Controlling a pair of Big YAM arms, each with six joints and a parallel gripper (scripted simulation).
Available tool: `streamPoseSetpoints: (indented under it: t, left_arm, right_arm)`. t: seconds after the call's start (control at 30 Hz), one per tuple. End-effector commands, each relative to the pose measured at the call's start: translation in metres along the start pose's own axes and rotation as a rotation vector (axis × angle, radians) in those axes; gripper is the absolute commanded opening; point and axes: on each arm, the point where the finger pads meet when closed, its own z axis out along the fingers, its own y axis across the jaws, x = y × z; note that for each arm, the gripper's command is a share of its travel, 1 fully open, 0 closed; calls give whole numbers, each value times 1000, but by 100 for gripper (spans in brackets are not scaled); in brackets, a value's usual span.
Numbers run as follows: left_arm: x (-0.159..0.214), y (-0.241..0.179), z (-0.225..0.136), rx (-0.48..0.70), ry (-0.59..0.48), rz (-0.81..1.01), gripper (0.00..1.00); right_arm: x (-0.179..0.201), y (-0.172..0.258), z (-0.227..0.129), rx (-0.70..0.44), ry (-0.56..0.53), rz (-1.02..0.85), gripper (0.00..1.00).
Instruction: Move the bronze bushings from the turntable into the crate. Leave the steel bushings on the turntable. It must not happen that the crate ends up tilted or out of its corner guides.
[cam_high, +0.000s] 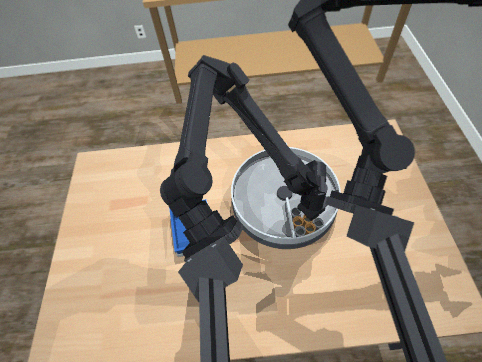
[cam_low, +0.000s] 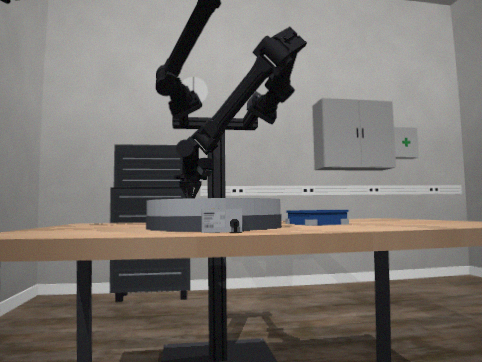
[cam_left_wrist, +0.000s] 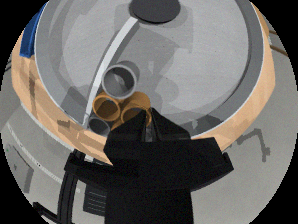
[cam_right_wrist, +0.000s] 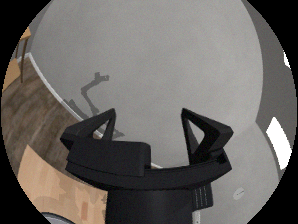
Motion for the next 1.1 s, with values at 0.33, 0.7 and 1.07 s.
streamPoseSetpoints:
  t: [0.33,0.7,1.07]
  left_arm:
    - [6,3,-50,6,5,18,0]
    - [-8,4,-65,-17,-4,-20,0]
    - [-3,1,-73,-2,-1,-3,0]
  right_arm:
    - [-33,-7,-4,15,-54,-9,100]
    - [-33,-7,-4,15,-54,-9,100]
    - [-33,-7,-4,15,-54,-9,100]
